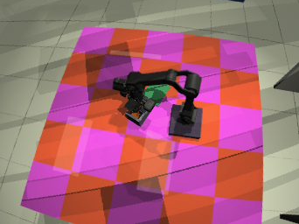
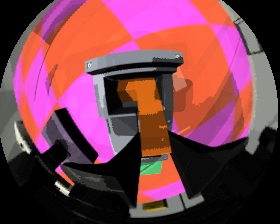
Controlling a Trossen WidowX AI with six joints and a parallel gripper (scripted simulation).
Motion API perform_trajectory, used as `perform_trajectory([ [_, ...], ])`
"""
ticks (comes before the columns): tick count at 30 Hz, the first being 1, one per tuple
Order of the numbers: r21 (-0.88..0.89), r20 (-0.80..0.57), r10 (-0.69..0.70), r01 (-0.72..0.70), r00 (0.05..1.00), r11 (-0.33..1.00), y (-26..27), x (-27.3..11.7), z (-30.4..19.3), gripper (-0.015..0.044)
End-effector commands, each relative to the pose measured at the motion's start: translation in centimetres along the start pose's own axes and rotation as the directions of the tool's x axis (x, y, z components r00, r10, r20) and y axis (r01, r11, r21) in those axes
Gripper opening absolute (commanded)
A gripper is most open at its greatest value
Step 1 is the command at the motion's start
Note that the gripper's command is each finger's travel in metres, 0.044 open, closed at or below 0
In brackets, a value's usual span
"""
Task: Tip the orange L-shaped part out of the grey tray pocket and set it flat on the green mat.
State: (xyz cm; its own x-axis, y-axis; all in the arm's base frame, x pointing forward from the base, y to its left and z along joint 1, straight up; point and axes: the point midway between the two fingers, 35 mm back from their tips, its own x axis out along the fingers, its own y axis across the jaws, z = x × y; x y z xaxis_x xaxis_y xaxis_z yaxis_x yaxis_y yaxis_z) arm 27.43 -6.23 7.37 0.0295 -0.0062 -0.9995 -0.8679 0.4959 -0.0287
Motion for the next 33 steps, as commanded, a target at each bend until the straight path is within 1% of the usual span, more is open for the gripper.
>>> perform_trajectory([
  [1,0.000,0.000,-0.002,0.002,1.000,1.000,0.0,0.0,0.0,0.0000],
  [8,-0.001,-0.001,-0.001,0.001,1.000,1.000,0.0,-0.4,0.0,0.0000],
  [33,-0.004,-0.004,0.003,-0.003,1.000,1.000,0.0,-4.2,-0.1,0.0000],
])
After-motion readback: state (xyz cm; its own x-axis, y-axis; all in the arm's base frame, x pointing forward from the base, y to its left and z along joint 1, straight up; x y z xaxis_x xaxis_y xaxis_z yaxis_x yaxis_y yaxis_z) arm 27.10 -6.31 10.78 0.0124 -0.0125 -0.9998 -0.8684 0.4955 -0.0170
